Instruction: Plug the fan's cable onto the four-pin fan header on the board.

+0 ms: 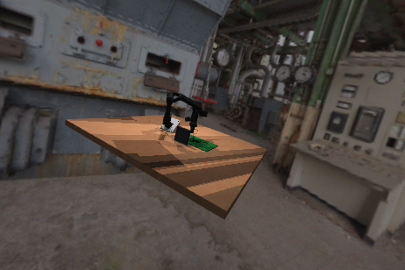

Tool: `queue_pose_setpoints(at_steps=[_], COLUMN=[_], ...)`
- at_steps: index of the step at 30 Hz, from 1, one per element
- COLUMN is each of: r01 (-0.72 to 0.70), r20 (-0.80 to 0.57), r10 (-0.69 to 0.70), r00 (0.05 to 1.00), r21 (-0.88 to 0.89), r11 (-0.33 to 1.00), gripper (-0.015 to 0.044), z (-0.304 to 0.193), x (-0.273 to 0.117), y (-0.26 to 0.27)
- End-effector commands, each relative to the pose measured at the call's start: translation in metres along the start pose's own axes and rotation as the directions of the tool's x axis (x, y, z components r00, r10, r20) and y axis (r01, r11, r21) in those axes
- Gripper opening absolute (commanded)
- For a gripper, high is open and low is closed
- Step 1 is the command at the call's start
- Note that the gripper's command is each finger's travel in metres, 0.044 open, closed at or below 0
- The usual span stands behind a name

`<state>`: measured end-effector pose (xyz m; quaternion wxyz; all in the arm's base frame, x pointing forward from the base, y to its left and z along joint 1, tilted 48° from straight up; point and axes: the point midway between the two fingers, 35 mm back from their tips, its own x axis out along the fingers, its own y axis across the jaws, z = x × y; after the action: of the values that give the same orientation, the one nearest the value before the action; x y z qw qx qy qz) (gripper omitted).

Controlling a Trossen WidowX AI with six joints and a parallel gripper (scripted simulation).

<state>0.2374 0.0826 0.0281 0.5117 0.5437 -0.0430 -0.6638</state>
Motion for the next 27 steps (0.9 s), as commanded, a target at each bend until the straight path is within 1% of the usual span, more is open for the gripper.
queue_pose_setpoints(at_steps=[1,16,21,27], r01=[-0.004,-0.004,-0.005,-0.005], r20=[0.001,0.001,0.001,0.001], r10=[0.004,0.004,0.005,0.005], r00=[1.0,1.0,1.0,1.0], r21=[-0.011,-0.01,-0.008,-0.008], r11=[1.0,1.0,1.0,1.0], gripper=[0.0,0.0,0.0,0.0], z=[0.002,0.004,0.005,0.005], x=[0.0,0.0,0.022,0.022], y=[0.001,0.001,0.001,0.001])
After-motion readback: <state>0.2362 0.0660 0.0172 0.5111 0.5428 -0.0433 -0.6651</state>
